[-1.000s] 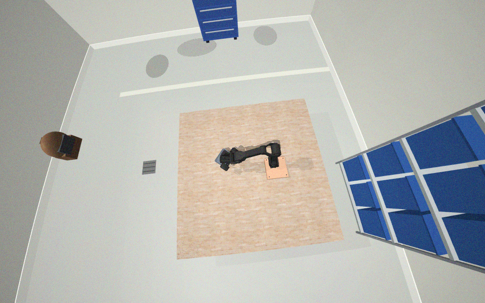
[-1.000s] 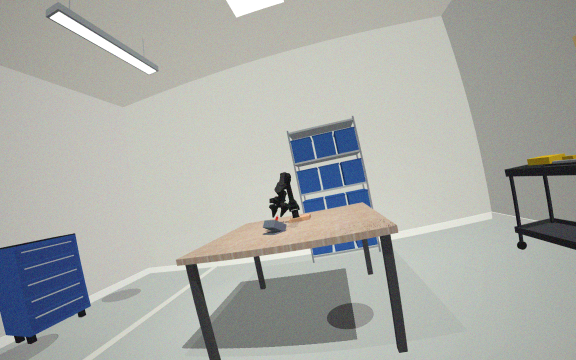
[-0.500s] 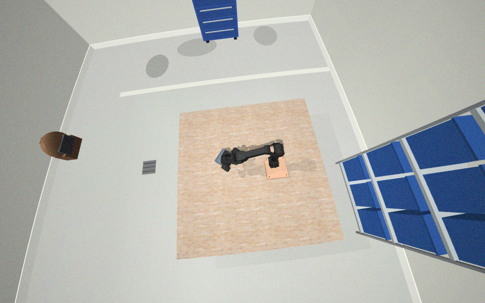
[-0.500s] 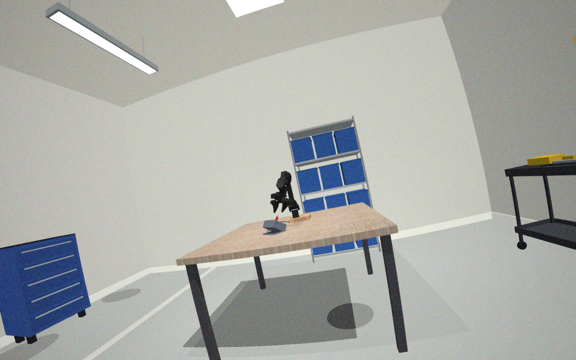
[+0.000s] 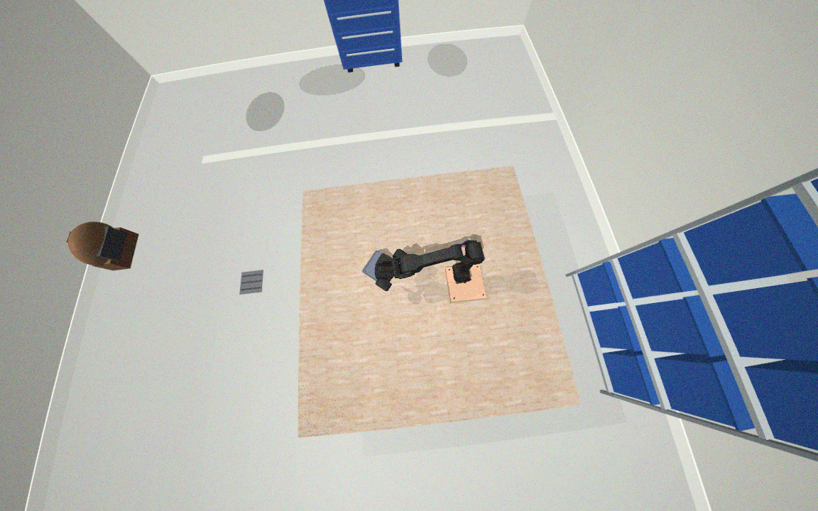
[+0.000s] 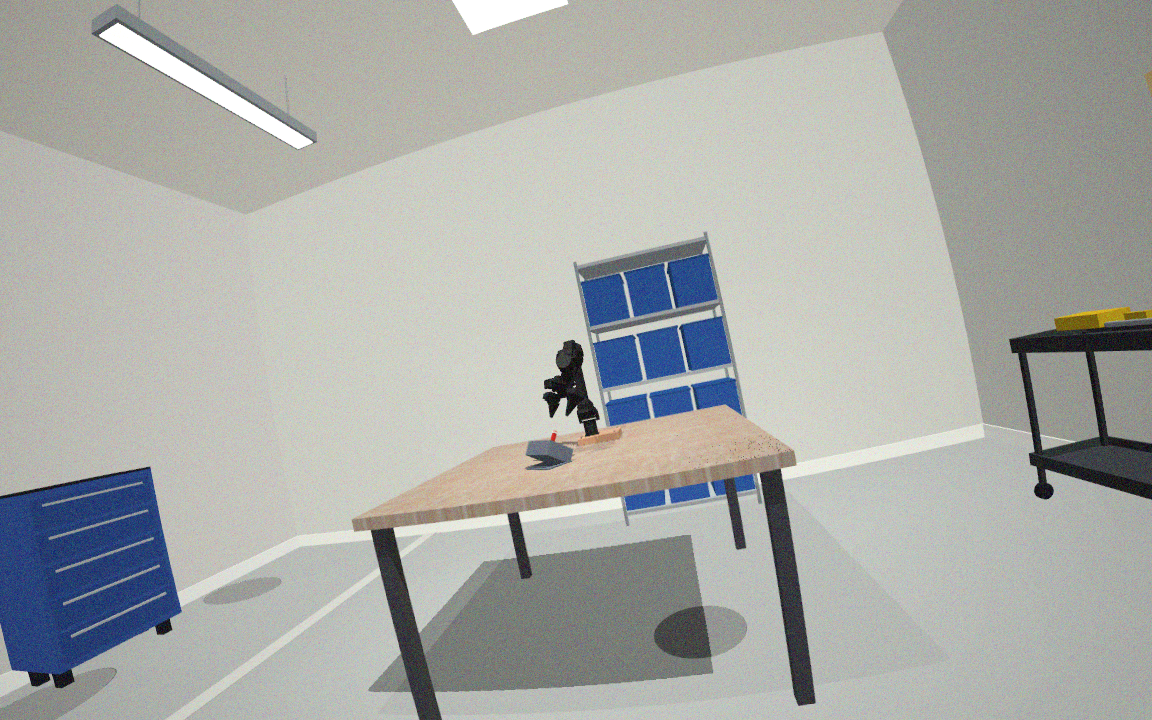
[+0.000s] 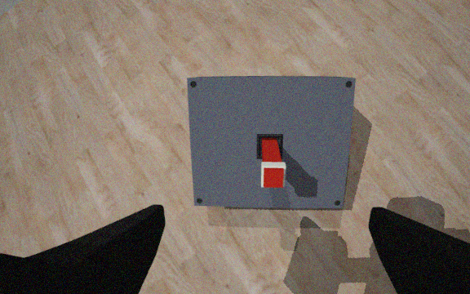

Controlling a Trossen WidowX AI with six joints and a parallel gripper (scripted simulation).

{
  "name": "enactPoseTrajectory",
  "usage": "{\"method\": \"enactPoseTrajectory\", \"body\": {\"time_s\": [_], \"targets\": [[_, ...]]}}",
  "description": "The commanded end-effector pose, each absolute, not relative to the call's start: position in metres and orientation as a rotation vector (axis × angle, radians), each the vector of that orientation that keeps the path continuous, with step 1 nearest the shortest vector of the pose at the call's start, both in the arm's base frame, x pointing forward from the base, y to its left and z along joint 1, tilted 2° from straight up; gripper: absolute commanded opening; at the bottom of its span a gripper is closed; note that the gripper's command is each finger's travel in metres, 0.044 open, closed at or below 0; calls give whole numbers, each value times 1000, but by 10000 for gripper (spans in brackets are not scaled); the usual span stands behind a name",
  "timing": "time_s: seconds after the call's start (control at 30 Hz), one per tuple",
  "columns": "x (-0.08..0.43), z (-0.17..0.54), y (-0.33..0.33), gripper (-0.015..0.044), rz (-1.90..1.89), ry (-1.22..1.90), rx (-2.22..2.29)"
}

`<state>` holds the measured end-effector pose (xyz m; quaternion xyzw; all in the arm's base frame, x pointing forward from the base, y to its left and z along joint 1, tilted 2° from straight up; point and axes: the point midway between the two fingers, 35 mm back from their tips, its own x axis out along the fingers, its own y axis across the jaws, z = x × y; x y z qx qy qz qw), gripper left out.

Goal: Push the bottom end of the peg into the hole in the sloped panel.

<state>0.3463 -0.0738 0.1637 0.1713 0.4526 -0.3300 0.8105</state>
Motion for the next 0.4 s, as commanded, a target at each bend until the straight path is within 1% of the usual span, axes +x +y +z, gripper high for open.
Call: {"method": "enactPoseTrajectory", "body": {"time_s": [0.0,0.37], "targets": [[344,170,-72,440,-711,963,368],[341,175,-69,440,-711,963,368]]}}
